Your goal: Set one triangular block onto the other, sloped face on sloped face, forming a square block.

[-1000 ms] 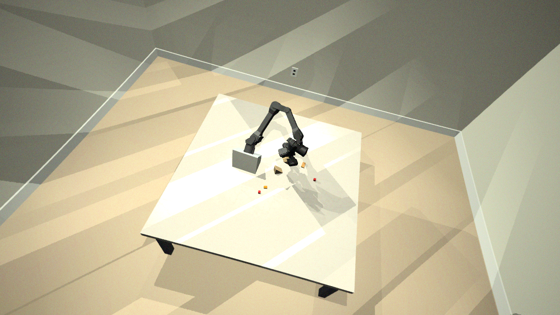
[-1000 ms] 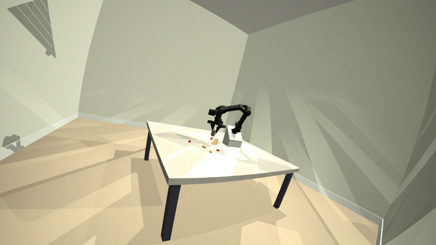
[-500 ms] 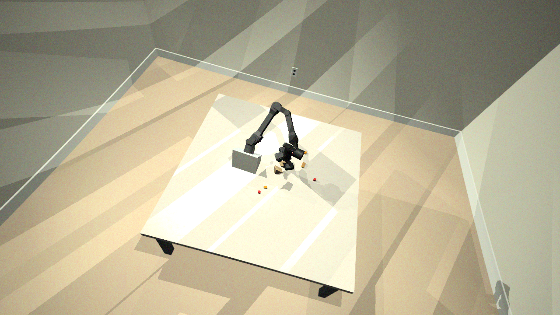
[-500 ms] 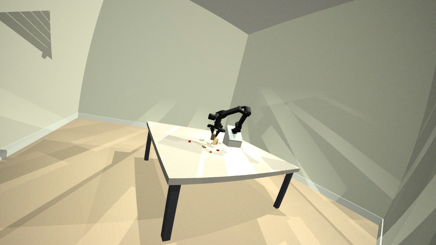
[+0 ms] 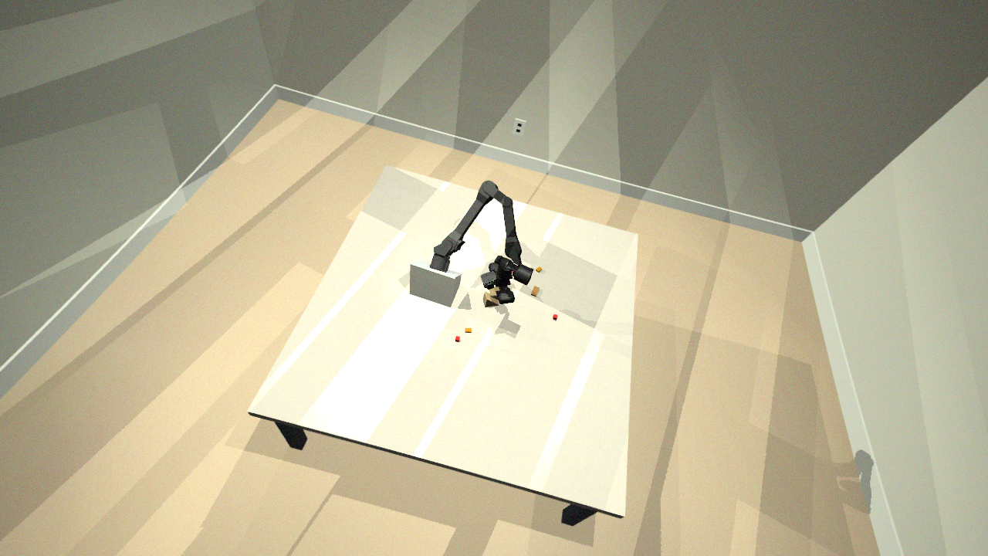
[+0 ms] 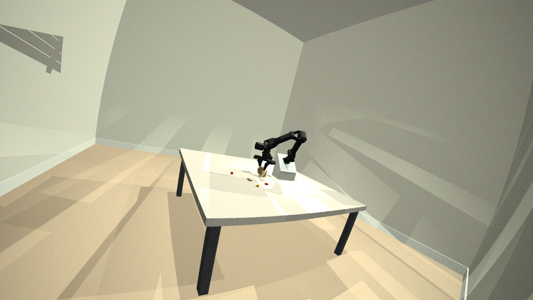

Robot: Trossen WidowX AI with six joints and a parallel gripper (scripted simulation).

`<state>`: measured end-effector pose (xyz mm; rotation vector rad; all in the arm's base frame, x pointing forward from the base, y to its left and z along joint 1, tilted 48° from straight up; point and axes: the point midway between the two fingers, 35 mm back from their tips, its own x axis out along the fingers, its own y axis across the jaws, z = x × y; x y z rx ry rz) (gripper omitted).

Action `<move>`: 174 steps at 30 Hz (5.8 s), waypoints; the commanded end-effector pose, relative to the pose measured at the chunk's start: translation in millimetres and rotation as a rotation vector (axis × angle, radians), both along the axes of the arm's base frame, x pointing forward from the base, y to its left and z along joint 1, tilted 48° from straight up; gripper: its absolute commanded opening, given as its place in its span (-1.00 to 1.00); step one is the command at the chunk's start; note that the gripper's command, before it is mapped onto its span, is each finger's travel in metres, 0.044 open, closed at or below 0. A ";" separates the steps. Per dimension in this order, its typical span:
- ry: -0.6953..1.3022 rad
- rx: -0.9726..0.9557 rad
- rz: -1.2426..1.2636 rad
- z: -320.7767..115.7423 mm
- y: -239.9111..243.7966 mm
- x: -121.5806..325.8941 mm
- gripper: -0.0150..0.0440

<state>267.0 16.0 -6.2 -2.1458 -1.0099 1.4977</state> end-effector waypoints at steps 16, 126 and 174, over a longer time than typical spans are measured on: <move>0.004 0.009 -0.006 0.3 2.0 -0.9 -0.49; 0.005 0.018 -0.009 -17.4 16.6 -4.1 -0.49; 0.009 0.015 -0.005 -19.5 17.3 -5.0 -0.49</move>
